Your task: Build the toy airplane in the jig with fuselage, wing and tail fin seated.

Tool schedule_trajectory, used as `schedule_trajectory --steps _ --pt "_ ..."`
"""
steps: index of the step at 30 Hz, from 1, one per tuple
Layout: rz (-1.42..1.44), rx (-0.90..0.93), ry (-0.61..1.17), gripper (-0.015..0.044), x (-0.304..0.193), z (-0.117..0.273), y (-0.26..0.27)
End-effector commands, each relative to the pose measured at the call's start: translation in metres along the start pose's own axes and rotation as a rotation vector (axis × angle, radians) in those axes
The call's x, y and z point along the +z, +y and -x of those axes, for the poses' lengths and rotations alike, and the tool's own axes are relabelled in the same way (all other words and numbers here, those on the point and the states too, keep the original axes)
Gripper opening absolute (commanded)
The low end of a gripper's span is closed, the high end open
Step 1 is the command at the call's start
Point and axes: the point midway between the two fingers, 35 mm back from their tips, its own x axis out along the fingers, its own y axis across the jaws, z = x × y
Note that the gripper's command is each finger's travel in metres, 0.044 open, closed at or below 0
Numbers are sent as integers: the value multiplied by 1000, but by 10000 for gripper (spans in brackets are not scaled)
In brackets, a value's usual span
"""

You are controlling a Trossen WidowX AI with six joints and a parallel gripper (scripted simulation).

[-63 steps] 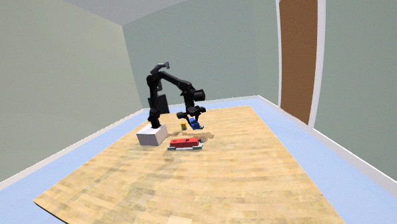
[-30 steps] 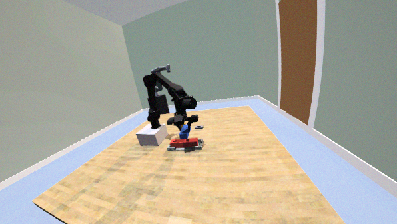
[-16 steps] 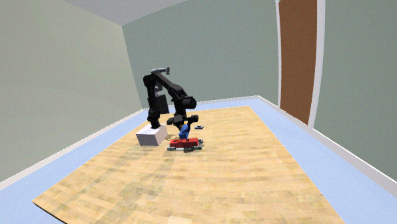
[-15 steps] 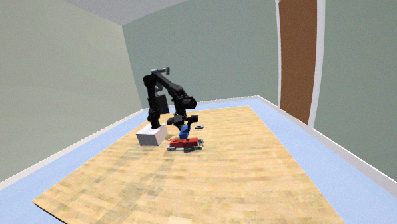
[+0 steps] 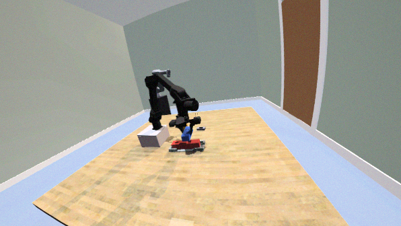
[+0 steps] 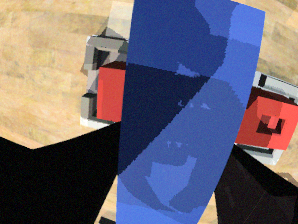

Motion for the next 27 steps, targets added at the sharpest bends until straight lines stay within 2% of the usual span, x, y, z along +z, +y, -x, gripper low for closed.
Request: schedule_trajectory --steps 1,17,27 --pt "-6 -7 7 197 -2 -9 -2" --pt "-6 -7 7 197 -3 -34 -3" --pt "-1 -6 3 210 -2 -33 -2"
